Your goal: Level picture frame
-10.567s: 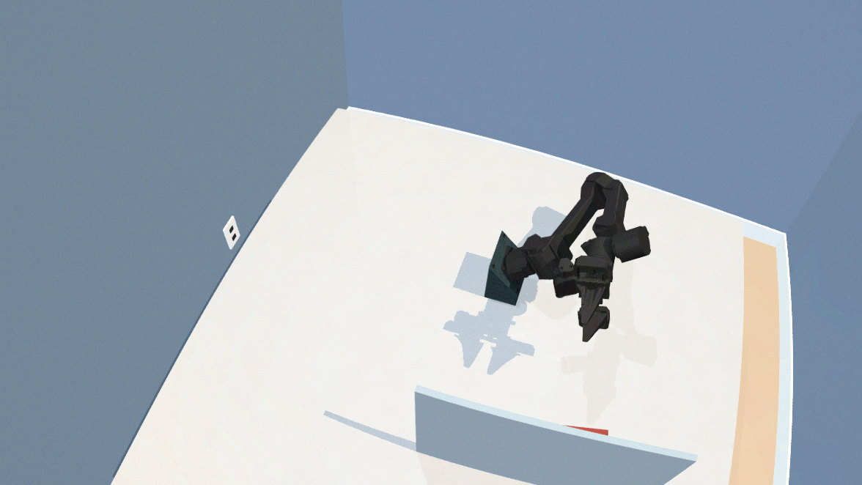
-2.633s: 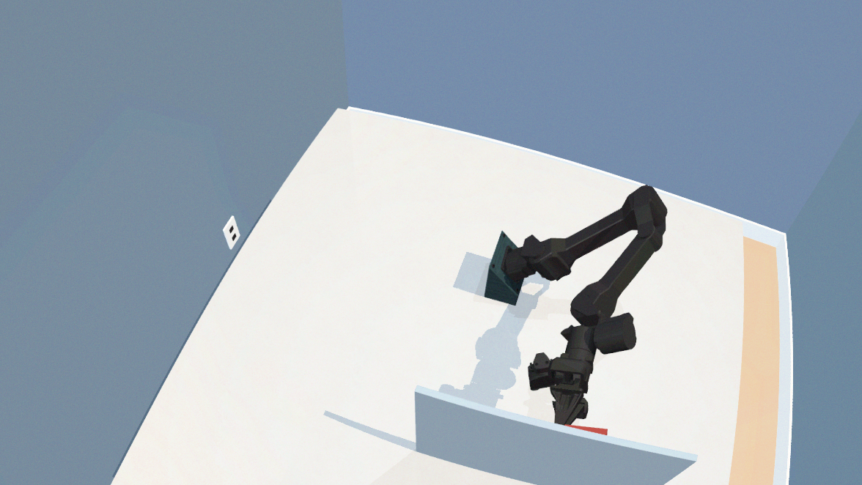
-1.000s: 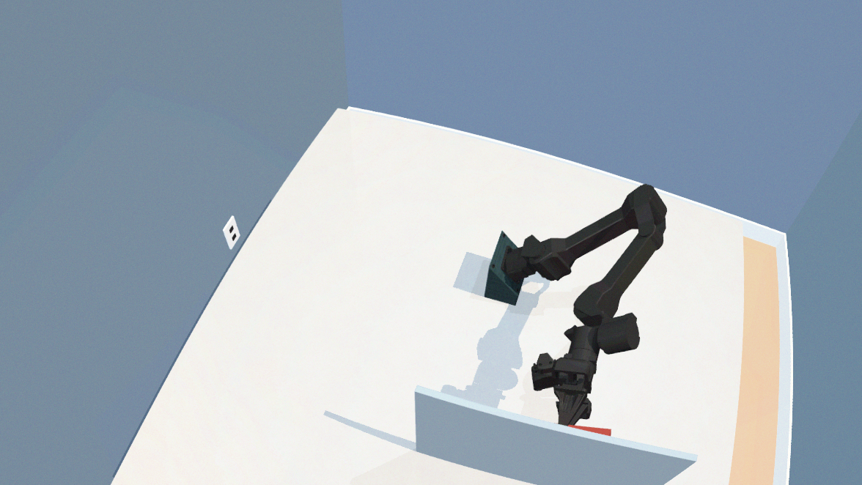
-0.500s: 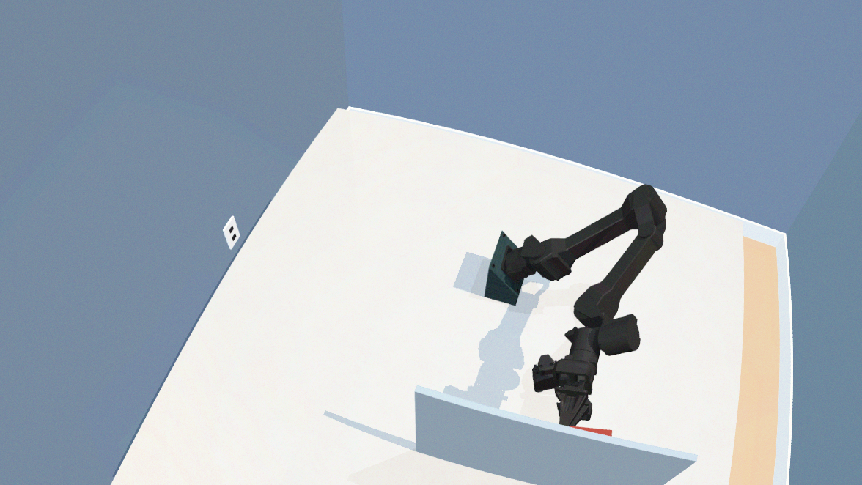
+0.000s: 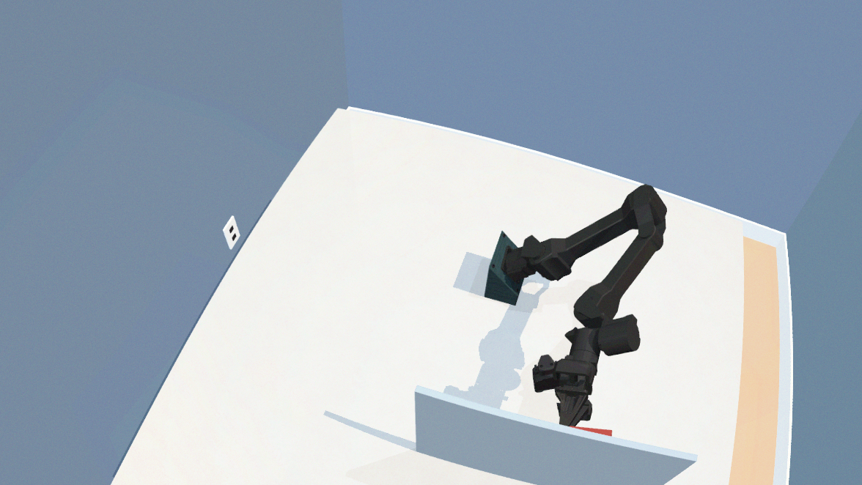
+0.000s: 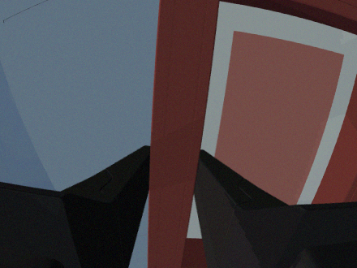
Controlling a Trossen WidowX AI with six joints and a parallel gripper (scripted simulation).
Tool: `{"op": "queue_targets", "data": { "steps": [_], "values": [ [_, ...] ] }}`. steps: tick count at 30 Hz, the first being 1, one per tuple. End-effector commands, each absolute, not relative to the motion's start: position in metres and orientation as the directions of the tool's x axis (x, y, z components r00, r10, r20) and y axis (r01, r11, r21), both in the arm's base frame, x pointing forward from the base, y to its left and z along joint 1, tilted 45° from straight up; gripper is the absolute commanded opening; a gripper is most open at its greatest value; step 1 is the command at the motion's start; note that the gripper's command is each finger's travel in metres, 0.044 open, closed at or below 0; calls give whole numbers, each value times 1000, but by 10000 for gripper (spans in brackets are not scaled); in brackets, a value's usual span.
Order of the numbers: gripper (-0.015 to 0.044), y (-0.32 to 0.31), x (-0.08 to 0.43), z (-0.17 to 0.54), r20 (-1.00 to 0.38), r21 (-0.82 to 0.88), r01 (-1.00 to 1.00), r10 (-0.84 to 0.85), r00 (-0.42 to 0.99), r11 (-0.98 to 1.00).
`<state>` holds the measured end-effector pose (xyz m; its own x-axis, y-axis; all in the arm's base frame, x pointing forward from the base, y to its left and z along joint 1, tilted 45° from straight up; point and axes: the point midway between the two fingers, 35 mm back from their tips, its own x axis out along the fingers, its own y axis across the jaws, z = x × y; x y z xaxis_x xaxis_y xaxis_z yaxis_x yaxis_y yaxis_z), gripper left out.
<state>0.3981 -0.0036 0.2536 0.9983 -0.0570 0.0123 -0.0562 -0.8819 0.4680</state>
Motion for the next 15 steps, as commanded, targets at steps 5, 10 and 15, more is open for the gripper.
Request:
{"op": "queue_targets", "data": {
  "steps": [5,10,15],
  "values": [
    [0,-3,398,253,12,473,-56,-57,998,-879],
    [0,-3,398,253,12,483,-56,-57,998,-874],
    [0,-3,398,253,12,536,-55,-57,998,-843]
  ]
}}
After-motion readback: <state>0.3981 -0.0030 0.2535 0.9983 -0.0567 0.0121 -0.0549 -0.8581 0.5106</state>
